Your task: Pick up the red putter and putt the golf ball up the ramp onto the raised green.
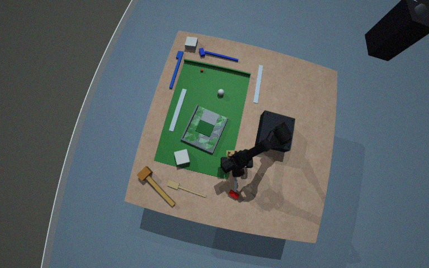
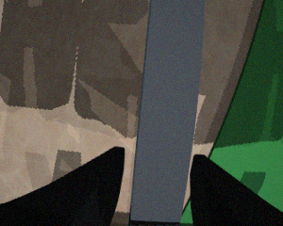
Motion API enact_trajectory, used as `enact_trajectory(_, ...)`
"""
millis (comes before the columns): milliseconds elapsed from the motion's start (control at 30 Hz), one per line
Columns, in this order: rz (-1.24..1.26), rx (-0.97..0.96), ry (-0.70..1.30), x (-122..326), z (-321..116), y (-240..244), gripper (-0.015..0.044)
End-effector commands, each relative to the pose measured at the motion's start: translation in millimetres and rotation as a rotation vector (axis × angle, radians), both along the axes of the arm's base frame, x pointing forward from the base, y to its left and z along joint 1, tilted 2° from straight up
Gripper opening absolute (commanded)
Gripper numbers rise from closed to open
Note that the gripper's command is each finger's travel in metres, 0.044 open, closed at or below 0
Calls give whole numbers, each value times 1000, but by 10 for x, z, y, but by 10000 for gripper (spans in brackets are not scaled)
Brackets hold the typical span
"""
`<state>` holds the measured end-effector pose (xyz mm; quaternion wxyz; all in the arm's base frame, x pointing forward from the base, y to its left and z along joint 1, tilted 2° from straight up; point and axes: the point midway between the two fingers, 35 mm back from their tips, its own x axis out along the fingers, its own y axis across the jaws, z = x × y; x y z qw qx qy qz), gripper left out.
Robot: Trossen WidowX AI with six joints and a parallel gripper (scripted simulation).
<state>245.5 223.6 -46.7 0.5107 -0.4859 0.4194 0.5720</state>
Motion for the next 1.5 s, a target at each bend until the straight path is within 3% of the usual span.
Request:
enact_trajectory(0,0,1,-1,4,7,3,66)
enact_trajectory(233,0,1,-1,5,19,4,0)
enact_trajectory(733,1,0,3,-4,956,-42,0)
enact_trajectory(867,-8,-8,12,-12,906,-59,0)
enact_trajectory(1467,-555,36,205,433,1023,-725,0)
